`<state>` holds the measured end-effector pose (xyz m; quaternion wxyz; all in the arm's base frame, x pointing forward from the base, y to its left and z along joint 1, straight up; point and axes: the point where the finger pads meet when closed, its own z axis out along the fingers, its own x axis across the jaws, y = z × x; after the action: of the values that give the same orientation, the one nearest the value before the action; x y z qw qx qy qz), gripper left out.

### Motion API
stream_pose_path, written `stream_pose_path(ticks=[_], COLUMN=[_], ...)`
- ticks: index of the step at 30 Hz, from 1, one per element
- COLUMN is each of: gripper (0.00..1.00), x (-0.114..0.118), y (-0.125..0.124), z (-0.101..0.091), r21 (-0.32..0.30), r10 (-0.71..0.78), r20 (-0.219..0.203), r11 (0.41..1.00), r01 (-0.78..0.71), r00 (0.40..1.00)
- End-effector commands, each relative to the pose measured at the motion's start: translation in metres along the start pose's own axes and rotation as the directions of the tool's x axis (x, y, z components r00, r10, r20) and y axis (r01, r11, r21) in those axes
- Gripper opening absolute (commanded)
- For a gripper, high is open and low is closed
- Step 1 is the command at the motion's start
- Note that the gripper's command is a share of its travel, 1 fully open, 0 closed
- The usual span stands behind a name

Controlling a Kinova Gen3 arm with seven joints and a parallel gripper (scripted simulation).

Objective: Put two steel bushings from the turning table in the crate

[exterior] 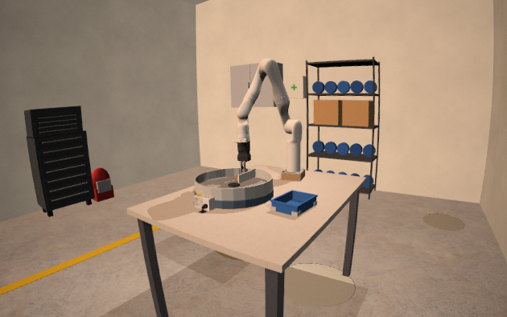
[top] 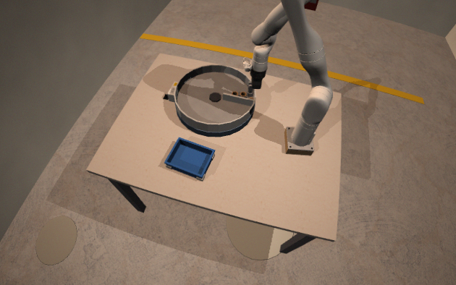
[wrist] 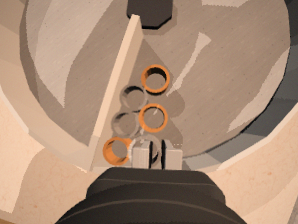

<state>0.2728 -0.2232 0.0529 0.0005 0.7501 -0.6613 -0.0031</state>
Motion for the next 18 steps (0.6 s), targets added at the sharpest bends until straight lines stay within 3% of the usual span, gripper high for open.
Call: stream_pose_path(ticks=[1,18], gripper=[0.00,0.00], x=[0.0007,0.0006], y=[-0.0028,-0.0026], z=[-0.0032,-0.0107], r21=[0.007,0.007], r10=[-0.003,-0.003], r20=[-0.005,-0.005], r11=[1.000,1.000], r01=[0.003,0.003], r00=[1.000,1.000])
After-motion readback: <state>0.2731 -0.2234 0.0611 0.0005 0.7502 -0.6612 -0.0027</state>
